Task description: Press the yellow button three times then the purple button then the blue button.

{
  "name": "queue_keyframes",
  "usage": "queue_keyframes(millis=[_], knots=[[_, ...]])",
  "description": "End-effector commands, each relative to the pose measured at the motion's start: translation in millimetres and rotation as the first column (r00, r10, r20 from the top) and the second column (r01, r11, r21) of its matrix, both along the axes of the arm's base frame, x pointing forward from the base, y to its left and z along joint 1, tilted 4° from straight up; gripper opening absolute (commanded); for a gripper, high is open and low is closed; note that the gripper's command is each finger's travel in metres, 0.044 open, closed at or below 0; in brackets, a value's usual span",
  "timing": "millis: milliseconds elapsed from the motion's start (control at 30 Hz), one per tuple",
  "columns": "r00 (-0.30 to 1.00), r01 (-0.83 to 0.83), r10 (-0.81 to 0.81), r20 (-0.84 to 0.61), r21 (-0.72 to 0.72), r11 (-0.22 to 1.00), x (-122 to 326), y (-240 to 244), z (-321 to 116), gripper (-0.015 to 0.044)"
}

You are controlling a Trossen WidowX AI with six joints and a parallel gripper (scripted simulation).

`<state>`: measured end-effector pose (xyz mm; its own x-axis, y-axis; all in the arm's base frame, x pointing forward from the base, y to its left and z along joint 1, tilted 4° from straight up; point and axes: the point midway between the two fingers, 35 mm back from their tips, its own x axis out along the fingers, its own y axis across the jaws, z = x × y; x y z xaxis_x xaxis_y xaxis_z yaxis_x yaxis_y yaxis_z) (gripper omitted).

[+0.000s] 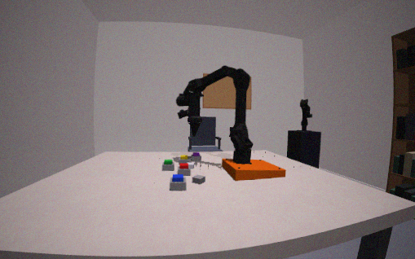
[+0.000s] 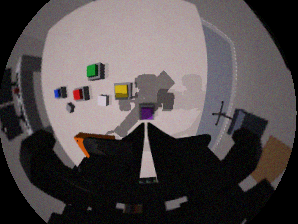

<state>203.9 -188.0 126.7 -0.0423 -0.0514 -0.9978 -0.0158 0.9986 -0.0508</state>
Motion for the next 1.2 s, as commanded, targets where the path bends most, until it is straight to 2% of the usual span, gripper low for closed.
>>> queue_keyframes(millis=[0,100,267,1167], knots=[[1.0,-0.016,0.016,-0.006,0.002,1.0,-13,-8,1,0.002],[1.0,-0.016,0.016,-0.006,0.002,1.0,-13,-9,-2,0.002],[1.0,-0.016,0.016,-0.006,0.002,1.0,-15,-12,-58,0.002],[1.0,-0.016,0.016,-0.007,0.002,1.0,-18,-13,-94,0.002]])
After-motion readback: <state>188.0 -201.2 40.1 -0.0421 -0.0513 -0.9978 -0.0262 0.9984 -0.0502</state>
